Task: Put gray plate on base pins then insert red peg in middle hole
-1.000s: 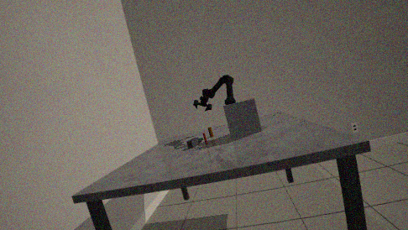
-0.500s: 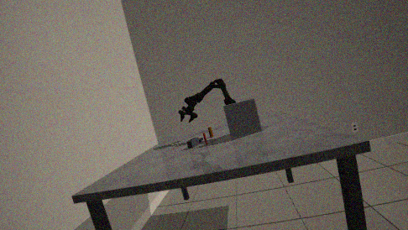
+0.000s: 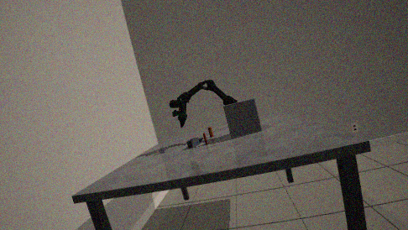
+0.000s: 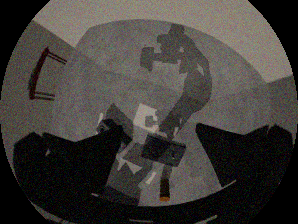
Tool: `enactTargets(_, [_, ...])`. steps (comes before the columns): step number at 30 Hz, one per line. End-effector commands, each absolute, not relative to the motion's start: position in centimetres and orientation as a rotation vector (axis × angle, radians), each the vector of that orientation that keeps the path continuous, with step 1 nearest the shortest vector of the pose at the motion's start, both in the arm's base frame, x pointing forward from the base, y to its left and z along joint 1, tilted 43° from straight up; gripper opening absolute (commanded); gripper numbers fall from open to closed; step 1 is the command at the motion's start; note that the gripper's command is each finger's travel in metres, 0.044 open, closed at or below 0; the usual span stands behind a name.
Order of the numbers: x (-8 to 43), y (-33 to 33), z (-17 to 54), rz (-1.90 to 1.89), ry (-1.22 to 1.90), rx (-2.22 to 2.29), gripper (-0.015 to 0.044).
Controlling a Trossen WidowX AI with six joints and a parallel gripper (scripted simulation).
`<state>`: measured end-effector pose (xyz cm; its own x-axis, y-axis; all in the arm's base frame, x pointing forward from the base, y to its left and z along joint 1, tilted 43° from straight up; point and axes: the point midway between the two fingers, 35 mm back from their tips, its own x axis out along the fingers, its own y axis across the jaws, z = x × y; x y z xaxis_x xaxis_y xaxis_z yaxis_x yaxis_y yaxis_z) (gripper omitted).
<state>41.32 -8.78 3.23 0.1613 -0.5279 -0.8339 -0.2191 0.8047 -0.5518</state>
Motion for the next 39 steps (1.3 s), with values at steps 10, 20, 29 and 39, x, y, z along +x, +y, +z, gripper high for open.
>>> enactTargets(10, [34.7, 1.6, -4.1, 0.334, 1.857, -1.317, 0.044])
enactTargets(20, [34.4, -2.5, -8.9, 0.332, 1.858, -1.319, 0.044])
enactTargets(29, [34.1, -3.8, -10.1, 0.331, 1.858, -1.32, 0.044])
enactTargets(39, [34.0, -4.7, -11.1, 0.331, 1.858, -1.32, 0.044])
